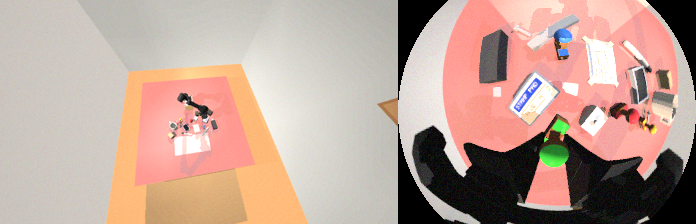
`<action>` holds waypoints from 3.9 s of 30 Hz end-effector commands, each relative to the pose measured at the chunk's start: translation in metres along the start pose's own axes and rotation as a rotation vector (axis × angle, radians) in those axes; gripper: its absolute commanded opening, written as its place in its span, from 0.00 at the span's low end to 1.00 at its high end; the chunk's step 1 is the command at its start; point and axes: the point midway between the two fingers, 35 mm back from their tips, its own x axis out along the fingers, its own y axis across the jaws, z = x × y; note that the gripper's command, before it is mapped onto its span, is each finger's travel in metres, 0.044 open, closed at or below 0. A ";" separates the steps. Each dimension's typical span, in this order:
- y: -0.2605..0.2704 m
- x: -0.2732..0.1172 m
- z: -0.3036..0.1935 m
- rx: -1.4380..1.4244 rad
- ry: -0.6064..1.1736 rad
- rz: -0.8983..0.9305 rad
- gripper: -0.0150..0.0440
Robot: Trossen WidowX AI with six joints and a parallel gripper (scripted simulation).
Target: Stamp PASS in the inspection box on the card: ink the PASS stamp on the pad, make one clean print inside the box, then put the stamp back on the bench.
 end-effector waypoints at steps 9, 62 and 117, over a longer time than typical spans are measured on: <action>0.000 -0.007 -0.001 0.003 0.000 0.002 0.25; -0.222 -0.013 0.107 0.007 -0.002 -0.014 0.25; -0.223 0.023 0.108 0.010 -0.002 -0.018 0.25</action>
